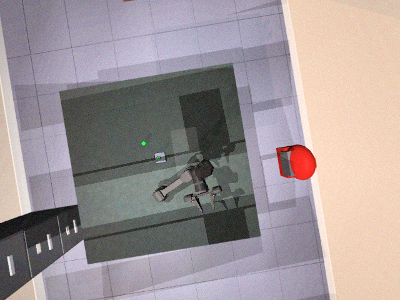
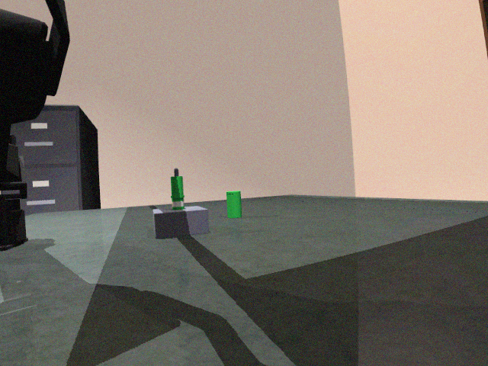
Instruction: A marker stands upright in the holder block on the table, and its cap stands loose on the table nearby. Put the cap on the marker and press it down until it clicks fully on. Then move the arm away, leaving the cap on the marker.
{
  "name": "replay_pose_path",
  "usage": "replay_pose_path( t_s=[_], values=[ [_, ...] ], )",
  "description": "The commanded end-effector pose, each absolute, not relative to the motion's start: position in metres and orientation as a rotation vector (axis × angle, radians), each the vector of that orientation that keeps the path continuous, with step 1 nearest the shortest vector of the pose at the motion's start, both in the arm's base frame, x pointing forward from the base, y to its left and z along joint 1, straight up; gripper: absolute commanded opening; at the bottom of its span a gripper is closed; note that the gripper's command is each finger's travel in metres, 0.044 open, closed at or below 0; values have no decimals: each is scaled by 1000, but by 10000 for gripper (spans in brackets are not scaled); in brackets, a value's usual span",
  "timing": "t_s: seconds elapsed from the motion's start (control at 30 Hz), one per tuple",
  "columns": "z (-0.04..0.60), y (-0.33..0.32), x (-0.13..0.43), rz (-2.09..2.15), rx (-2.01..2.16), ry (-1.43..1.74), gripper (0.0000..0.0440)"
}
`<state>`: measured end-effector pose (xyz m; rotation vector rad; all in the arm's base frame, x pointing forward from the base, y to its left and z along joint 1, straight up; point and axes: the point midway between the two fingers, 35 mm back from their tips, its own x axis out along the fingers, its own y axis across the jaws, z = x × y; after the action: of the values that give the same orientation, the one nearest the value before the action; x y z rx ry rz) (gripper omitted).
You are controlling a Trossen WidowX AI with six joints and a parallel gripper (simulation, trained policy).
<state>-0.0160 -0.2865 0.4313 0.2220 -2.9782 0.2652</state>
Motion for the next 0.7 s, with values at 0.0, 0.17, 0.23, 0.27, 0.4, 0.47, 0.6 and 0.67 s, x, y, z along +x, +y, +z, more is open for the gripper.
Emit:
replay_pose_path(
  t_s=[0.0, 0.17, 0.23, 0.27, 0.4, 0.47, 0.6, 0.67],
  values=[
    [435, -270, -24, 341, 176, -2993, 264],
    [437, -255, -32, 416, 134, -3007, 271],
    [438, -249, -35, 446, 117, -3013, 274],
    [439, -246, -37, 461, 108, -3015, 275],
    [440, -233, -43, 520, 72, -3025, 280],
    [441, -227, -46, 550, 53, -3030, 283],
    [442, -215, -52, 608, 16, -3038, 287],
    [442, -209, -55, 637, -3, -3042, 288]
  ],
)
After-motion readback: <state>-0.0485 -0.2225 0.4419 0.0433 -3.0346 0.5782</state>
